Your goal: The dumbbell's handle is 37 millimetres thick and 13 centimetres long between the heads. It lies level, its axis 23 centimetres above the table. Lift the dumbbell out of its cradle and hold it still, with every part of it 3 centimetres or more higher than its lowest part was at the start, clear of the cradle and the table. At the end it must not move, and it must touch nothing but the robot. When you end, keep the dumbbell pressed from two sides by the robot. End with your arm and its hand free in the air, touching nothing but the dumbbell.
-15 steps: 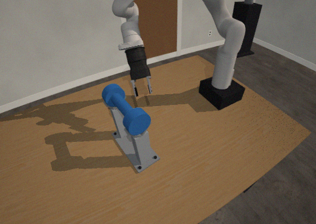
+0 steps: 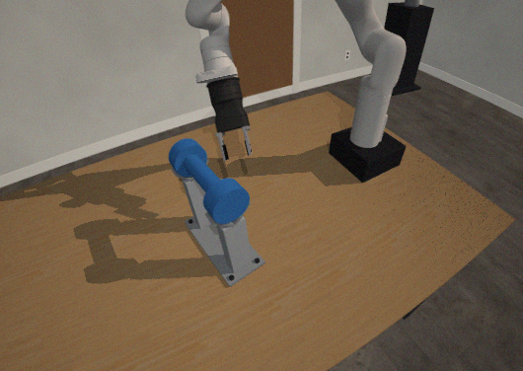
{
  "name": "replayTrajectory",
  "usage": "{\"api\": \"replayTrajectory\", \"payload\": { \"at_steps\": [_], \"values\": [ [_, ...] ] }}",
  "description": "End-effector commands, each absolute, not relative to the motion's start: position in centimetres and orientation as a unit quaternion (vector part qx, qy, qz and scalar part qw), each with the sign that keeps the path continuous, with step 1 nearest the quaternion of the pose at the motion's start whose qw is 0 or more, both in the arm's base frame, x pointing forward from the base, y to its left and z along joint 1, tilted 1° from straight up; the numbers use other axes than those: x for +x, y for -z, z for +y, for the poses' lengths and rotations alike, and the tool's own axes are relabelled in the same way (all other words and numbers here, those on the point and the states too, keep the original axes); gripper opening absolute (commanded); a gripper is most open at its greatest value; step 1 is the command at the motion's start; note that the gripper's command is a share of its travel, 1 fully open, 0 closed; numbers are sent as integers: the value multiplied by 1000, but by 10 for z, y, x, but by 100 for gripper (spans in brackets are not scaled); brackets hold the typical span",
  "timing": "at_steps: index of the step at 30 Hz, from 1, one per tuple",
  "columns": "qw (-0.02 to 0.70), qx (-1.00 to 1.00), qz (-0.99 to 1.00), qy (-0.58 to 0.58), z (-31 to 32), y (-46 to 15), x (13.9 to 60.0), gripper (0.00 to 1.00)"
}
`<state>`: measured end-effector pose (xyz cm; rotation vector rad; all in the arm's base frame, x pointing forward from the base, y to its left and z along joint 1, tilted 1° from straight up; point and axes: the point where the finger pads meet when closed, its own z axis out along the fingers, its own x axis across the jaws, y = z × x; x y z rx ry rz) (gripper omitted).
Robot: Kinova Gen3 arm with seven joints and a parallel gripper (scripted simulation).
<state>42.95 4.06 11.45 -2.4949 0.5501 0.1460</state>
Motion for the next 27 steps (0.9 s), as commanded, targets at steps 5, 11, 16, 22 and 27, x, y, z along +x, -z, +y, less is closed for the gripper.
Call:
{"api": "replayTrajectory", "payload": {
  "at_steps": [5,11,16,22,27],
  "values": [
    [286,-935,203,-54,41,-116,430,100],
    [263,-950,155,-60,51,-124,438,100],
    [208,-974,68,-67,69,-141,455,100],
    [160,-985,10,-65,82,-157,469,100],
    [108,-992,-42,-56,95,-177,485,100]
  ]
}}
